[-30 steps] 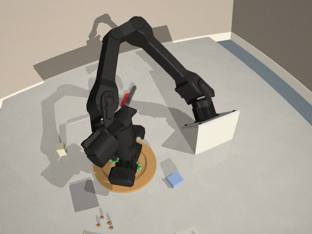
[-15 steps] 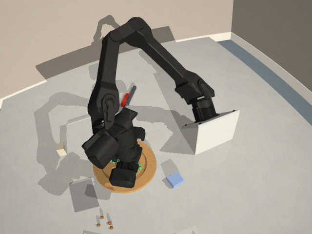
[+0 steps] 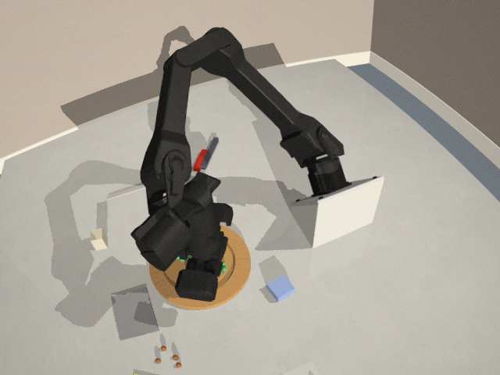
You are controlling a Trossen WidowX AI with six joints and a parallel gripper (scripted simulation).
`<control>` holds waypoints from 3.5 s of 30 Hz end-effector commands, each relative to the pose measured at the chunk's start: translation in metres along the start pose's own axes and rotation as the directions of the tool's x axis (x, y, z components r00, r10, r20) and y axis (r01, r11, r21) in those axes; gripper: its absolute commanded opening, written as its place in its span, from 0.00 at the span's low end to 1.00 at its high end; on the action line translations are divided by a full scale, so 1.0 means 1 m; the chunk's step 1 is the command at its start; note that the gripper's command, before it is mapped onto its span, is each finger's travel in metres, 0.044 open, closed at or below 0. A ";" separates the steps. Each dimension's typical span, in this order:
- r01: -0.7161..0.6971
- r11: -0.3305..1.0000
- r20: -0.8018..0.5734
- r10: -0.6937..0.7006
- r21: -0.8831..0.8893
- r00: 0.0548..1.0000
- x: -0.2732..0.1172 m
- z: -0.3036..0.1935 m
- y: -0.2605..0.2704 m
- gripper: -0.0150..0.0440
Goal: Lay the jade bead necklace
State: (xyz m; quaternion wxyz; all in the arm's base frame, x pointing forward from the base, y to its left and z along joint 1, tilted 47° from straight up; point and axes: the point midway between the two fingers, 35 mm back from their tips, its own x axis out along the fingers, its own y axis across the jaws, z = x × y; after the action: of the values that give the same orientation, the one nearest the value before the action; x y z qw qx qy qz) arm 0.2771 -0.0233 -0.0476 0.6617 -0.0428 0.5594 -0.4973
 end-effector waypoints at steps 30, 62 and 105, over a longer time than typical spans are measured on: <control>0.006 1.000 0.003 -0.006 -0.006 1.000 -0.006 0.008 0.031 0.25; 0.006 1.000 0.003 -0.006 -0.006 1.000 0.004 0.008 0.030 0.25; 0.006 1.000 0.003 -0.006 -0.006 1.000 0.004 0.008 0.030 0.25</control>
State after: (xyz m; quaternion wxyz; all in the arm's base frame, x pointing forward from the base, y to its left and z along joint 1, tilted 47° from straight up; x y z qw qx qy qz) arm 0.3030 -0.0116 -0.0645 0.6651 -0.0434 0.5572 -0.4953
